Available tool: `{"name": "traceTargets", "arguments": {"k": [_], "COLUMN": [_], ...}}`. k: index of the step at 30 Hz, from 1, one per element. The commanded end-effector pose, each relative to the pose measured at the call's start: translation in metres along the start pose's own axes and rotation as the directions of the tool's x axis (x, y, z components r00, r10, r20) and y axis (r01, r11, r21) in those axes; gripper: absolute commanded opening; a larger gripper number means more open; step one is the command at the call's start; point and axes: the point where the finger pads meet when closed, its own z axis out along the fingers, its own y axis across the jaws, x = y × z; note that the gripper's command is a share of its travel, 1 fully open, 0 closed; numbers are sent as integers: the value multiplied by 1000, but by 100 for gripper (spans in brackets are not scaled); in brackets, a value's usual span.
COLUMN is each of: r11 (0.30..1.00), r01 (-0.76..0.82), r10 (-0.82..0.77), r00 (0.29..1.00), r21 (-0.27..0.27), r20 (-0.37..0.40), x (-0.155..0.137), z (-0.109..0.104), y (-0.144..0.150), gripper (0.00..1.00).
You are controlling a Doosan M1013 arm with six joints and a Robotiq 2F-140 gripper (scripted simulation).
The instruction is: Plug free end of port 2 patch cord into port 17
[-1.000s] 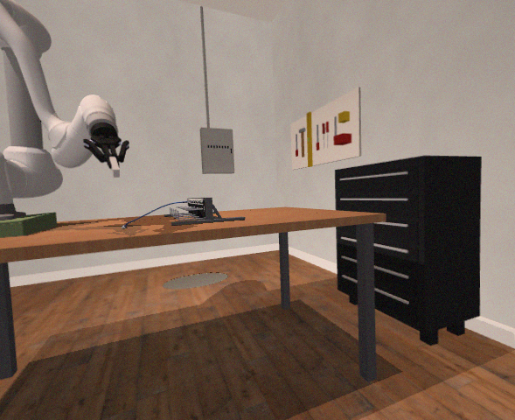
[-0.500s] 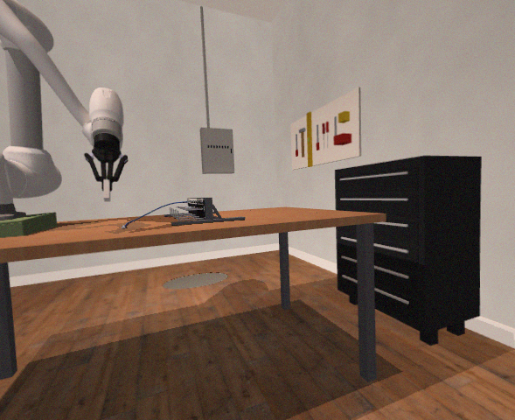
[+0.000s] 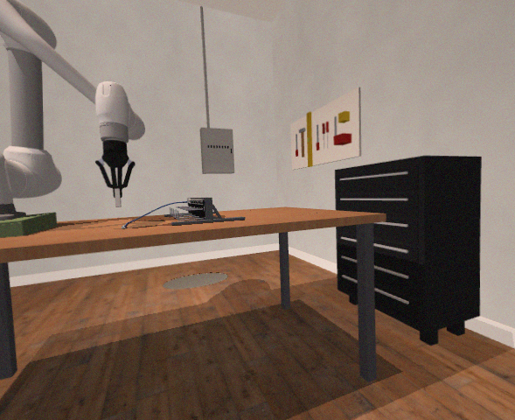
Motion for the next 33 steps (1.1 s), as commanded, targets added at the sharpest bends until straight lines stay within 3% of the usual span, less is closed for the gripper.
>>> {"name": "traceTargets", "arguments": {"k": [1, 33], "r11": [1000, 1000], "r01": [4, 3], "r10": [-5, -4], "r00": [997, 996], "r21": [10, 14], "r20": [78, 92], "x": [-17, -22], "z": [-1, -2], "y": [-9, -11], "gripper": [0, 0]}}
